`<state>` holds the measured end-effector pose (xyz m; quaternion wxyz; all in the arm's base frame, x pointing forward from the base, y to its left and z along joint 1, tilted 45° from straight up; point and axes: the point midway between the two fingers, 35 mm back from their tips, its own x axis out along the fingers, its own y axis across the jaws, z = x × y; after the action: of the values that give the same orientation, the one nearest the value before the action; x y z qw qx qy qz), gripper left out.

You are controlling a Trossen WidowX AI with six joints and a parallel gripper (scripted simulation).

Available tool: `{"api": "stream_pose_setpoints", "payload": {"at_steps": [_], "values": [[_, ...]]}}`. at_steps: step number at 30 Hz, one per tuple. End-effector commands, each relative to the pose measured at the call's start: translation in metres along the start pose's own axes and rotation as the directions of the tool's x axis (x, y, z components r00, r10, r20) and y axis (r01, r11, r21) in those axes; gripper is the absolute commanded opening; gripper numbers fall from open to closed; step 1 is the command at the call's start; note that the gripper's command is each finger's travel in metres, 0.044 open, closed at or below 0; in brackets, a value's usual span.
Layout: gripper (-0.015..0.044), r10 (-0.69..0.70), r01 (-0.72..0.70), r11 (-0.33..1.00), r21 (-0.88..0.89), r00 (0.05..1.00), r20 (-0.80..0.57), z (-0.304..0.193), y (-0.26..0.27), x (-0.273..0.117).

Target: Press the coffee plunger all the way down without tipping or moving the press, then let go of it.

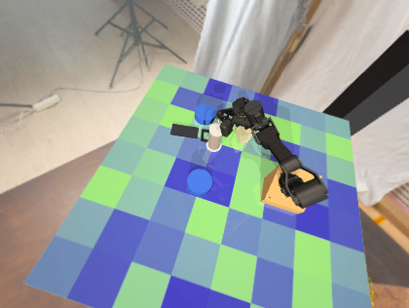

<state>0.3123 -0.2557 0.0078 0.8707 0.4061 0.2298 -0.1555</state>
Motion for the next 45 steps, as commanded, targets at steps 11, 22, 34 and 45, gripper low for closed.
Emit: {"api": "stream_pose_setpoints", "payload": {"at_steps": [11,22,34,45], "values": [[0.0129,0.0,0.002,0.999,0.032,0.997,-0.071,-0.047,-0.001,0.02],[0.0129,0.002,0.001,0.999,0.033,0.998,-0.07,-0.062,0.001,0.031],[0.0129,0.004,-0.002,0.999,0.035,0.998,-0.068,-0.068,0.002,0.046],[0.0129,0.005,-0.003,0.999,0.034,0.998,-0.068,-0.064,0.001,0.051]]}}
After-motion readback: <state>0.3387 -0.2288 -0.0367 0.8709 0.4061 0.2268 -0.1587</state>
